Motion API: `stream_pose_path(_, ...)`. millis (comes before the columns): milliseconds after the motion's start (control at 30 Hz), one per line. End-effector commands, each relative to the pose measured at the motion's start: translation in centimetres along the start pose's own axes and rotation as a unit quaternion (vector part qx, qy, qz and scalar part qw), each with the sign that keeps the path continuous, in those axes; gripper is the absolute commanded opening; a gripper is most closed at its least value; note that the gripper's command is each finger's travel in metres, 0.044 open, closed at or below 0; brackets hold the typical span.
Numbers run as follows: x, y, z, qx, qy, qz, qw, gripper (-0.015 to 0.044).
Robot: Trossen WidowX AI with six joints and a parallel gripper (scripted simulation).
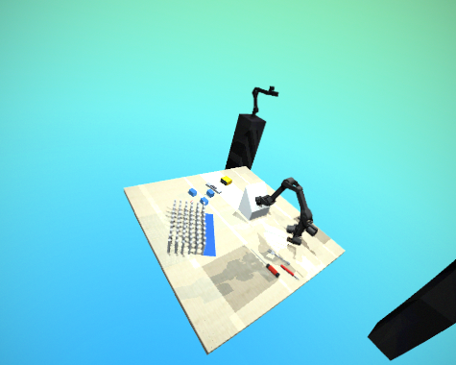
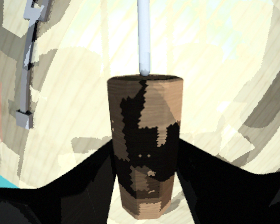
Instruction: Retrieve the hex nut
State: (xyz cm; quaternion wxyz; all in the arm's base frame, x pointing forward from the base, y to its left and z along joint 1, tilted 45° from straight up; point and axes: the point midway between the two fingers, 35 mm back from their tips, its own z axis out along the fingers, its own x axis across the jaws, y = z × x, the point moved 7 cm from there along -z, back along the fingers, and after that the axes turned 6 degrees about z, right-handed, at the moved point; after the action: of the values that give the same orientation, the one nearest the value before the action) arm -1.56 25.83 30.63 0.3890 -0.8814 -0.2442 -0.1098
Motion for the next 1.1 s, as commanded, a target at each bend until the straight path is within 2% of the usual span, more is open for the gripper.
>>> stream_pose_path(0, -0.6, 1.1, 0.3, -0.003, -0.001, 0.0, 1.0, 0.0)
stream_pose_path(1067, -0.4, 0.7, 5.0, 0.002, 0.003, 0.002, 1.0, 0.0)
